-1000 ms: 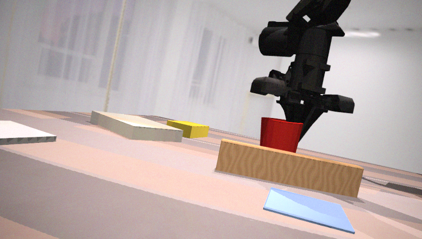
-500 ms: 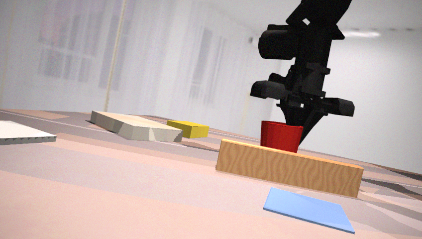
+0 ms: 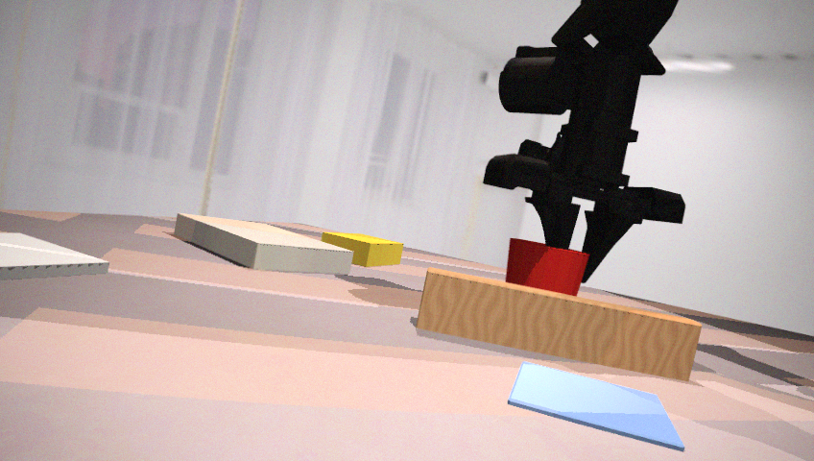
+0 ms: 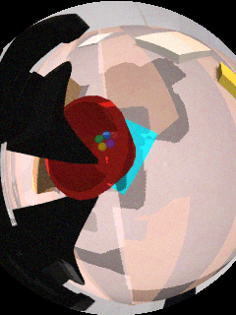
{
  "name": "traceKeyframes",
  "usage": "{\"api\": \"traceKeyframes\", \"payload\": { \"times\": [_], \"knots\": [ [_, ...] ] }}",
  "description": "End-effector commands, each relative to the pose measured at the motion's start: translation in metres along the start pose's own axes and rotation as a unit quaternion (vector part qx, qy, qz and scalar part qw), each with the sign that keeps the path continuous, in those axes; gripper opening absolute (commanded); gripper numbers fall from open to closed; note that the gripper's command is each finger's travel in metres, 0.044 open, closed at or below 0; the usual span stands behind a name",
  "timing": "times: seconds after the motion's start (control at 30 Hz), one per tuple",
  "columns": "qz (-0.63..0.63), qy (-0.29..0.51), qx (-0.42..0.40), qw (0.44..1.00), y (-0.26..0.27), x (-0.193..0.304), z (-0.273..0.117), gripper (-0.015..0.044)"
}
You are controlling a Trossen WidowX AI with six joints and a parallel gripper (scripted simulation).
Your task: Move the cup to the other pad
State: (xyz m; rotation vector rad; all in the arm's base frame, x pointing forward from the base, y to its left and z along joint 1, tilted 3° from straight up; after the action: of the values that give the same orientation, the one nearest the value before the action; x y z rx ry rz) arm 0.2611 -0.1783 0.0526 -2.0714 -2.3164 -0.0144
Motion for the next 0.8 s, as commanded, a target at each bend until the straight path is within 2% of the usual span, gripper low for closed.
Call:
{"api": "traceKeyframes", "payload": {
  "times": [0.0, 0.77],
  "knots": [
    [0.000, -0.002, -0.001, 1.000, 0.001, -0.001, -0.006, 0.0128],
    [-0.002, -0.001, 0.000, 1.000, -0.001, 0.002, -0.045, 0.0128]
  ]
}}
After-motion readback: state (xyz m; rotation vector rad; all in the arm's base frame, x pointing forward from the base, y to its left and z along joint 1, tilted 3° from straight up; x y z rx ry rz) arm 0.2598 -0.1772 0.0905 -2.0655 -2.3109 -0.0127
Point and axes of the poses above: the point midway between the two fingers, 35 mm back from their tips, its own z axis out along the fingers, its own y axis across the jaws, x = y × z, the point moved 8 cm from there along -z, back along the fingers, and after that the axes turned 12 degrees about z, right-handed, at the moved point
